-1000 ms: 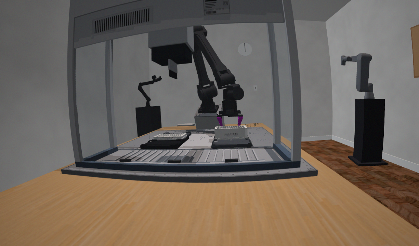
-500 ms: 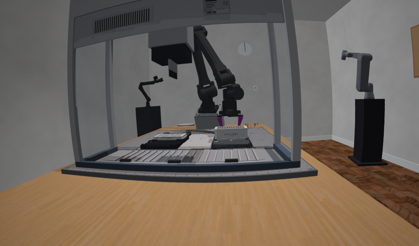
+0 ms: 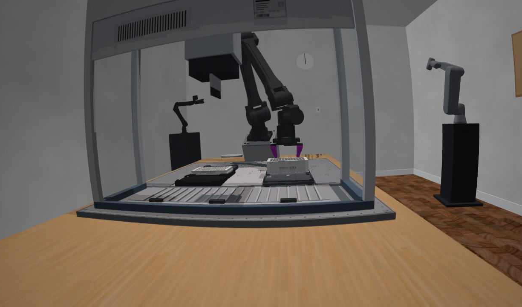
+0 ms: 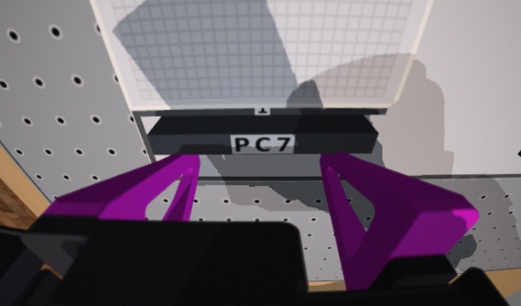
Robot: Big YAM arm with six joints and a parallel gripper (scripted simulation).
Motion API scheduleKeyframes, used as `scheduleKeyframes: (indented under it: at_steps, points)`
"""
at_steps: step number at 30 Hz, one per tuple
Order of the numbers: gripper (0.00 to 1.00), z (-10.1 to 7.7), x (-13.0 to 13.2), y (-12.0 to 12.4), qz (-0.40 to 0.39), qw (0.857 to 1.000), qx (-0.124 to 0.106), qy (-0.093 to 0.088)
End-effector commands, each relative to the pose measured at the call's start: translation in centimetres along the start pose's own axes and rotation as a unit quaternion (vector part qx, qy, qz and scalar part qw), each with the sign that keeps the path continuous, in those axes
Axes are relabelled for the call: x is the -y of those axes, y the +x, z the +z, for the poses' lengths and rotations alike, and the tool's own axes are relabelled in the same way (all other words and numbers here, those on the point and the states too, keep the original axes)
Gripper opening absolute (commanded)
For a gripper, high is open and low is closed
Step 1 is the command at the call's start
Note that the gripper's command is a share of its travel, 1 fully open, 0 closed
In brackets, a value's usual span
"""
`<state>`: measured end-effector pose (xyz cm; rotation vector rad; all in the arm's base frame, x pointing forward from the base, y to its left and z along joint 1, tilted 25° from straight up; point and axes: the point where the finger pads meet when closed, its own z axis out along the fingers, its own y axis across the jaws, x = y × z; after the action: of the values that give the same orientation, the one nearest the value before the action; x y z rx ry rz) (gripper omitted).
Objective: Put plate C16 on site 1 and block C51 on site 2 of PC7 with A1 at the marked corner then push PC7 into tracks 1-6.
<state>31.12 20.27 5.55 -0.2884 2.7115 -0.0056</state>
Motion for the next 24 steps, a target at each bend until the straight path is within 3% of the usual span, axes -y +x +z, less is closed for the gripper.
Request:
scheduleKeyframes:
  at_steps: [1,24]
  points:
    - [0.8,-0.84,-0.16,-4.14,0.022,0.999,0.032,-0.004]
    - [0.8,-0.91,-0.15,-4.9,0.024,0.999,0.031,-0.004]
